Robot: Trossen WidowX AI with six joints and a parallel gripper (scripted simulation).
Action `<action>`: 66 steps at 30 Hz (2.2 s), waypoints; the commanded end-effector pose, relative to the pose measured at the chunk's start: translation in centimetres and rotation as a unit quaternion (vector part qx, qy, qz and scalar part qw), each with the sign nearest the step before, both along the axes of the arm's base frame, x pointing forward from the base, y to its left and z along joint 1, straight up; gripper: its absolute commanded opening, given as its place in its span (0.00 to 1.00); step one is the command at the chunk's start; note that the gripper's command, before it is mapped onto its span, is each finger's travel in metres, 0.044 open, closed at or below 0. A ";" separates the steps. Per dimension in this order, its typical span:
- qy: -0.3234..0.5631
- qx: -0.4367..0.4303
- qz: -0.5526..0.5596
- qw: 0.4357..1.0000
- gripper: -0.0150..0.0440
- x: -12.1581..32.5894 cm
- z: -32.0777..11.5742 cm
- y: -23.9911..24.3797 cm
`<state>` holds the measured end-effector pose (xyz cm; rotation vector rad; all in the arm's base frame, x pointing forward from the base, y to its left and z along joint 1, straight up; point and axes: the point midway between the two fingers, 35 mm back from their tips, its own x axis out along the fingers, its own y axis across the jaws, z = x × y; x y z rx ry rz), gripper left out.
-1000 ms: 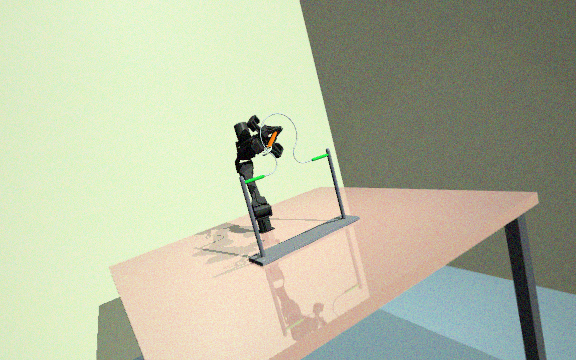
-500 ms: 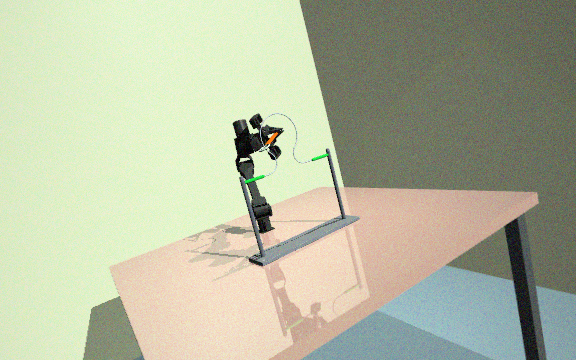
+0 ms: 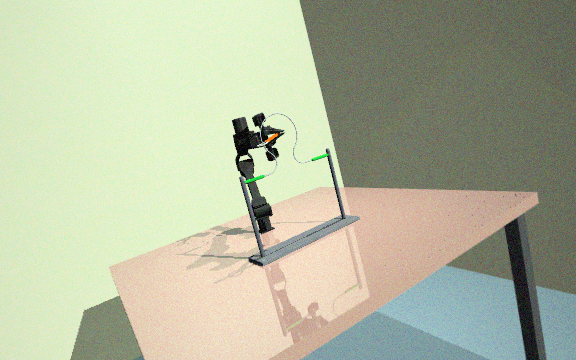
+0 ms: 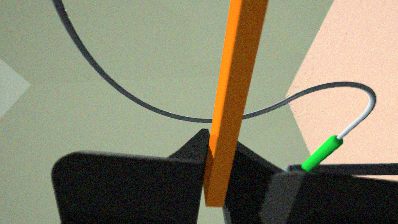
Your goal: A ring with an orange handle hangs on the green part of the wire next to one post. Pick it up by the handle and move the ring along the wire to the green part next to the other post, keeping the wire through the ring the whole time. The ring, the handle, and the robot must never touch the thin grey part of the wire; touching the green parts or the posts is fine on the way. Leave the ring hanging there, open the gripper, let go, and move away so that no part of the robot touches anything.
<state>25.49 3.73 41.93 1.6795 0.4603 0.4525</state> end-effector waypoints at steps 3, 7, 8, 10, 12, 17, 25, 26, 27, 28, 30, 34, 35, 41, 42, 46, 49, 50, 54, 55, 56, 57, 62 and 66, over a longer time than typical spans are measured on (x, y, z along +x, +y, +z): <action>-0.004 -0.038 0.002 0.999 0.00 -0.1 0.0 0.1; -0.003 -0.065 0.002 0.998 0.00 -0.1 -0.2 0.1; -0.003 -0.071 0.002 0.997 0.00 -0.1 -0.2 0.1; -0.003 -0.084 0.002 0.996 0.00 -0.1 -0.3 0.1; -0.003 -0.097 0.002 0.995 0.00 -0.1 -0.4 0.1; -0.002 -0.130 0.002 0.992 0.00 -0.1 -0.6 0.1; -0.001 -0.182 0.001 0.983 0.00 -0.1 -0.9 0.1; -0.001 -0.189 0.001 0.982 0.00 -0.1 -0.9 0.1; 0.000 -0.195 0.001 0.981 0.00 -0.1 -1.0 0.1; 0.000 -0.201 0.001 0.979 0.00 -0.1 -1.0 0.1; 0.000 -0.214 0.000 0.977 0.00 -0.1 -1.1 0.1; 0.001 -0.240 0.000 0.971 0.00 -0.1 -1.2 0.0; 0.001 -0.246 -0.001 0.969 0.00 -0.1 -1.3 0.0; 0.003 -0.285 -0.002 0.959 0.00 0.0 -1.5 -0.1; 0.003 -0.291 -0.002 0.957 0.00 0.0 -1.5 -0.1; 0.004 -0.316 -0.003 0.949 0.00 0.0 -1.7 -0.1; 0.004 -0.335 -0.004 0.942 0.00 0.0 -1.8 -0.2; 0.005 -0.341 -0.004 0.940 0.00 0.0 -1.8 -0.2; 0.005 -0.365 -0.005 0.931 0.00 0.0 -2.0 -0.3; 0.006 -0.371 -0.006 0.928 0.00 0.0 -2.0 -0.3; 0.006 -0.378 -0.006 0.926 0.00 0.0 -2.0 -0.3; 0.006 -0.384 -0.006 0.923 0.00 0.0 -2.1 -0.3; 0.006 -0.418 -0.008 0.908 0.00 0.0 -2.3 -0.5; 0.006 -0.442 -0.009 0.897 0.00 0.0 -2.4 -0.6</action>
